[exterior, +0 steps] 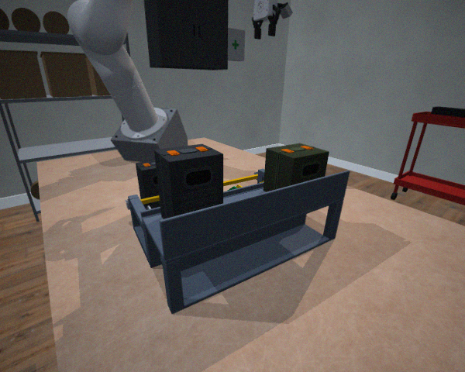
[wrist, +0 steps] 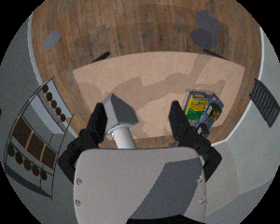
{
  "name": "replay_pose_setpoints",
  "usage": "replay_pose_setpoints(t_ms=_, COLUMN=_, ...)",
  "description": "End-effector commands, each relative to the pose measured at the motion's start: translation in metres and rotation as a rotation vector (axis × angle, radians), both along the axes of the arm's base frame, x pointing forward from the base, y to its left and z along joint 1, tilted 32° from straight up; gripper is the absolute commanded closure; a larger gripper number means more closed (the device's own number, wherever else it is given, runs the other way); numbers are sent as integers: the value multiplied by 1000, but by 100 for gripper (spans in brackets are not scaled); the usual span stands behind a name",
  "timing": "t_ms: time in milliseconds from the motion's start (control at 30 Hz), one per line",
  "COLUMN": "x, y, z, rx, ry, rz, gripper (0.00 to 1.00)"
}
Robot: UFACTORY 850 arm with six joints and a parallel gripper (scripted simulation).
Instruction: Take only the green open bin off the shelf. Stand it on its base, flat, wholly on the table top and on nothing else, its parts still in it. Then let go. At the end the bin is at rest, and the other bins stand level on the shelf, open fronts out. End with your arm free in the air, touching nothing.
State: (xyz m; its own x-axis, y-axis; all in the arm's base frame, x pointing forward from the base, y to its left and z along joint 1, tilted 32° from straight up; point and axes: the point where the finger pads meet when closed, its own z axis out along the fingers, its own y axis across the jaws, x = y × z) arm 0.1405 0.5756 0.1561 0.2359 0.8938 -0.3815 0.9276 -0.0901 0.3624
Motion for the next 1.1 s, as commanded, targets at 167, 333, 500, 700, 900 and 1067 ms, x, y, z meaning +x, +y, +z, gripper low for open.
replay_pose_setpoints(t_ms=167, x=12, y=-22, z=16, rx=3, ry=4, rz=-1, gripper=0)
replay_pose_setpoints(t_ms=333, x=20, y=-37, z=27, rx=3, ry=5, rz=-2, gripper=0)
replay_pose_setpoints(t_ms=500, x=20, y=-37, z=27, rx=3, ry=5, rz=-2, gripper=0)
replay_pose_setpoints(t_ms=700, x=27, y=-52, z=37, rx=3, ry=5, rz=-2, gripper=0)
replay_pose_setpoints(t_ms=900, x=39, y=-75, z=52, rx=3, ry=5, rz=-2, gripper=0)
replay_pose_setpoints(t_ms=1067, x=39, y=-75, z=52, rx=3, ry=5, rz=-2, gripper=0)
